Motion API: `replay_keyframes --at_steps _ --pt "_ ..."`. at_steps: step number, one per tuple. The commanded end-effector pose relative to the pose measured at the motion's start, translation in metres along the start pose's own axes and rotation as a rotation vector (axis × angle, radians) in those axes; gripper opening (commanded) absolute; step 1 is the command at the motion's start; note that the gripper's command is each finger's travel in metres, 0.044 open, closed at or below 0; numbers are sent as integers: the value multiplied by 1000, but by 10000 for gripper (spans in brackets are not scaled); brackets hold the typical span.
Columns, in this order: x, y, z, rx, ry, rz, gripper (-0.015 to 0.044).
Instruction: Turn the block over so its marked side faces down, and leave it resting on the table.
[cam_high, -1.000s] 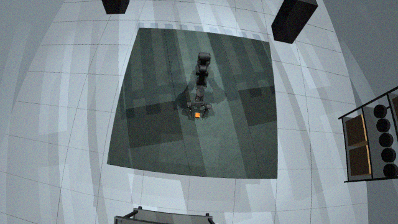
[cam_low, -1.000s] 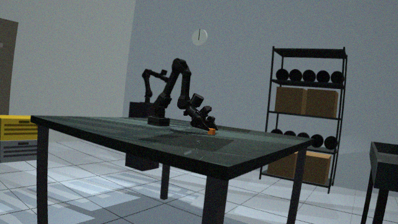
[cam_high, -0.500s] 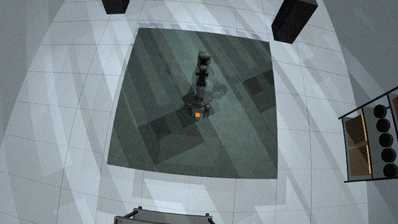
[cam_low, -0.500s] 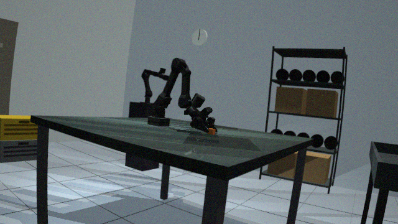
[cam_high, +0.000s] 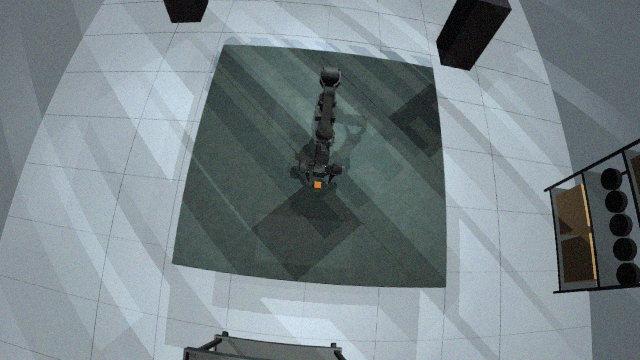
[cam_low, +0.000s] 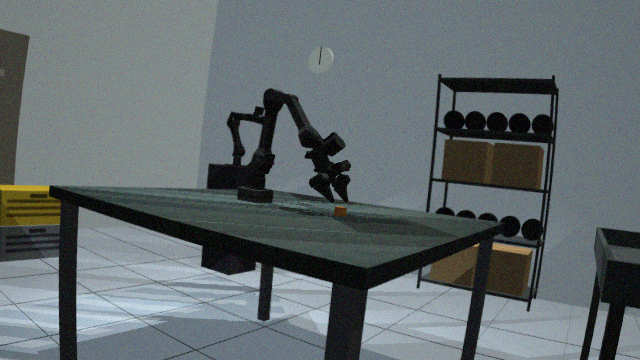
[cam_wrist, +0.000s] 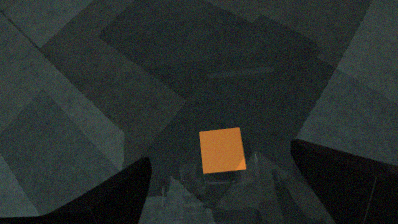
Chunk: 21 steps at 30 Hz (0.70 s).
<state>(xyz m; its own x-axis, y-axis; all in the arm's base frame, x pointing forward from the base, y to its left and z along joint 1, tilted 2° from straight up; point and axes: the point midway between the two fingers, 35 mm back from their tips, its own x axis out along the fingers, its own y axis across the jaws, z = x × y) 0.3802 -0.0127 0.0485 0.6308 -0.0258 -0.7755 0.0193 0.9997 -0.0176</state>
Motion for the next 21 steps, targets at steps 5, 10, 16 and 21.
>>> replay_keyframes --at_steps 5,10,16,21 --pt "-40 -1 10 5 94 -8 440" --pt "-36 -1 19 6 169 -7 440" --pt "-31 -2 38 6 352 -6 440" --pt "-31 -2 48 7 505 -6 440"
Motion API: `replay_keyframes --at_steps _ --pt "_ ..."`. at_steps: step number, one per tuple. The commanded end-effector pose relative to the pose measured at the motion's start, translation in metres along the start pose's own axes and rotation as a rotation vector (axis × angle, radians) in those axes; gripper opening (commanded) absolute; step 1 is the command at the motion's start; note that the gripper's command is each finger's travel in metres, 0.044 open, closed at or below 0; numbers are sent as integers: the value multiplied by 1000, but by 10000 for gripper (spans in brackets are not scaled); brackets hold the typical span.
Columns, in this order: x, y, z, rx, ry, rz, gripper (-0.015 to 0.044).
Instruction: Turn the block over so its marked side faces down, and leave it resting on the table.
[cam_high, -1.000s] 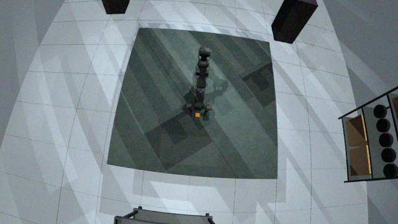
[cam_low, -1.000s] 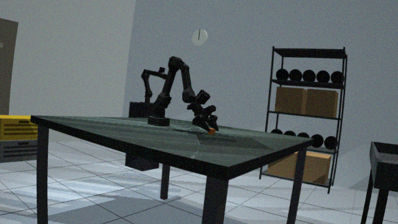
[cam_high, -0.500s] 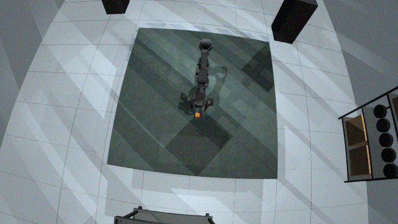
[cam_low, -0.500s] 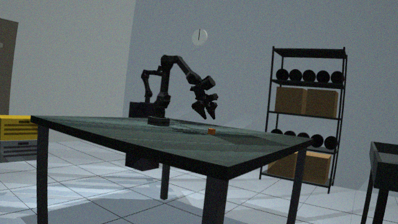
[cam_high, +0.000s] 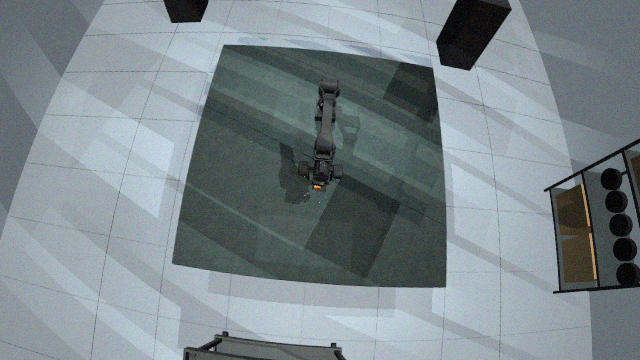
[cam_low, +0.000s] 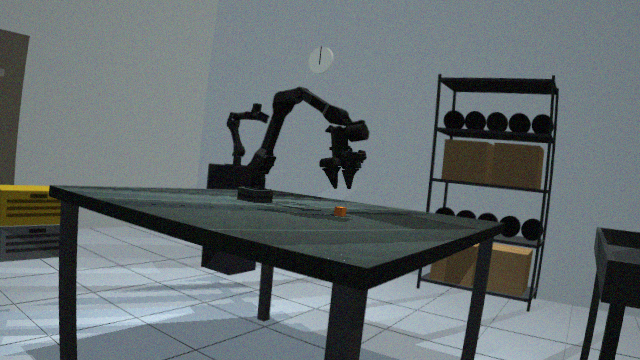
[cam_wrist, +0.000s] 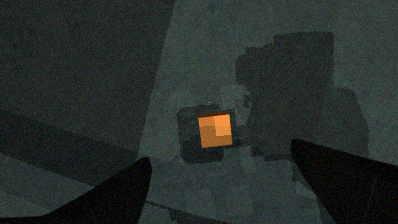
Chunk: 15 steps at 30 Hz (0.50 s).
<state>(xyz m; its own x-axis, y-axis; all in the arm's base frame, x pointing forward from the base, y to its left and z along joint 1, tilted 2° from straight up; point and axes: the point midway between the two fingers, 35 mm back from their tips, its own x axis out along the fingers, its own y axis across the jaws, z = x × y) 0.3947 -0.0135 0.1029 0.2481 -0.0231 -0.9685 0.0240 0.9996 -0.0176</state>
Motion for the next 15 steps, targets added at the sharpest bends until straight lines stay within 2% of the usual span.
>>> replay_keyframes --at_steps 1,4,8,12,15 --pt "0 -1 5 3 104 -3 440" --pt "-2 -1 7 4 175 -4 440" --pt "-3 -1 7 4 180 -4 440" --pt "29 -1 2 4 180 -4 440" --pt "32 -1 1 3 180 -4 440"
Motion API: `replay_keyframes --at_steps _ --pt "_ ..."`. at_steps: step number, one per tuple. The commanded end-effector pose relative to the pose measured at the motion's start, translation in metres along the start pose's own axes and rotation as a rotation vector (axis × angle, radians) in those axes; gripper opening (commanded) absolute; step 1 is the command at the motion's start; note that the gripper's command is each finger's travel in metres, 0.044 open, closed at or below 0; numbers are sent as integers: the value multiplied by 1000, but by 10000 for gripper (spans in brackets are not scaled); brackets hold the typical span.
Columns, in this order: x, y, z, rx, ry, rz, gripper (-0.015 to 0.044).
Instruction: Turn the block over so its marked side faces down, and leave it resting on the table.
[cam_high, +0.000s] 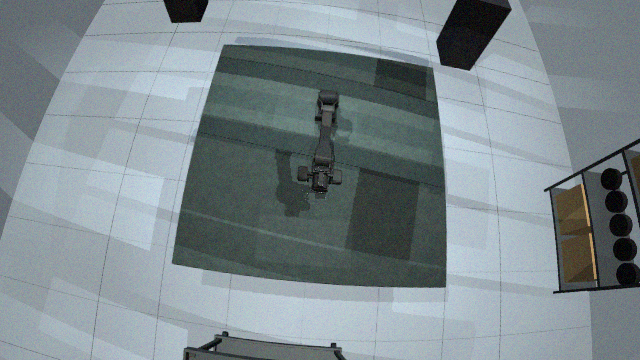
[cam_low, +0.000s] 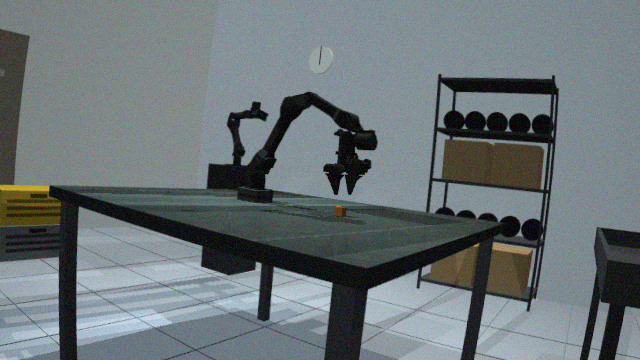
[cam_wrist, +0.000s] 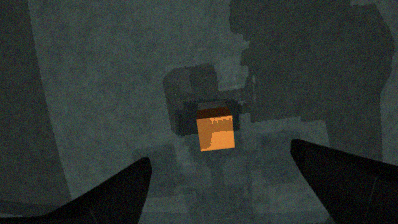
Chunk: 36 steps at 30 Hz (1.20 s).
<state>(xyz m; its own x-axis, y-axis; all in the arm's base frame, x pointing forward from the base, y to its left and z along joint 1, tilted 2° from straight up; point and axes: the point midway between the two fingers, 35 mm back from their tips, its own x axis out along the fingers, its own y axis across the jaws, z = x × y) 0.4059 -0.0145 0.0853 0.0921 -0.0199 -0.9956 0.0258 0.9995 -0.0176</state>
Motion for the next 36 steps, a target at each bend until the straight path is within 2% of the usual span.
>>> replay_keyframes --at_steps 1,34,36 --pt "13 0 -3 2 21 -3 440" --pt "60 -1 -5 2 21 -3 440" --pt "60 -1 -5 2 21 -3 387"
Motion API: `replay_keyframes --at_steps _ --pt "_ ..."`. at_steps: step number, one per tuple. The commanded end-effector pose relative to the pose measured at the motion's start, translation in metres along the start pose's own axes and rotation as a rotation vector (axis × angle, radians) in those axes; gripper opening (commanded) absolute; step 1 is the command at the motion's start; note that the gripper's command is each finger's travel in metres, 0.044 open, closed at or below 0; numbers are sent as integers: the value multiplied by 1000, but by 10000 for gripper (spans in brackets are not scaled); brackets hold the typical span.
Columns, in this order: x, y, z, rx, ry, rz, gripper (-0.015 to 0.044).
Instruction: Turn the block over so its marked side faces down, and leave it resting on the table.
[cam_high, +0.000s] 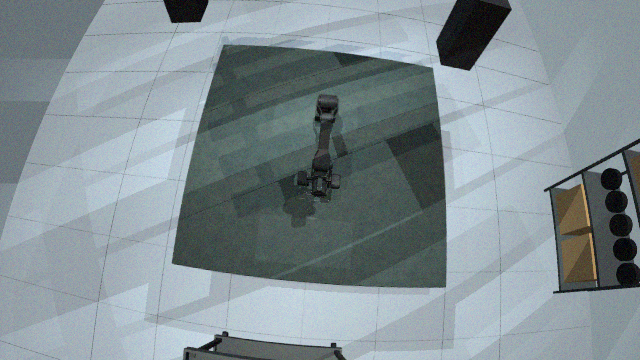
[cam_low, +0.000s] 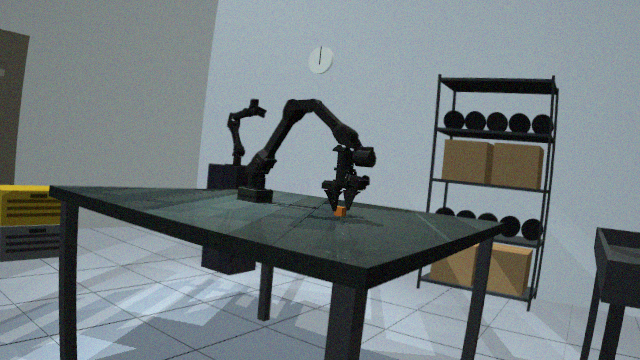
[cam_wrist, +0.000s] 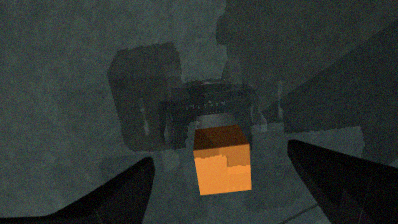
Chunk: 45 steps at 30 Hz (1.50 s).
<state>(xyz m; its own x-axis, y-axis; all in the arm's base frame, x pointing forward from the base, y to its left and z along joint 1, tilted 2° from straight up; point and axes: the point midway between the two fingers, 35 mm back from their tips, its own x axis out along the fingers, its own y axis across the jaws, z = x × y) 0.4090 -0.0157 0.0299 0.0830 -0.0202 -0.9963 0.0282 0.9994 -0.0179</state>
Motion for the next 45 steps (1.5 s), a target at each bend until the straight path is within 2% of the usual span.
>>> replay_keyframes --at_steps 1,9,25,27,32,45 --pt "5 0 -3 0 12 -3 361" --pt "5 0 -3 0 12 -3 151" --pt "5 0 -3 0 12 -3 45" --pt "0 0 -2 0 12 -3 0" --pt "-25 0 -2 0 12 -3 0" --pt "-18 0 1 0 -121 -2 0"
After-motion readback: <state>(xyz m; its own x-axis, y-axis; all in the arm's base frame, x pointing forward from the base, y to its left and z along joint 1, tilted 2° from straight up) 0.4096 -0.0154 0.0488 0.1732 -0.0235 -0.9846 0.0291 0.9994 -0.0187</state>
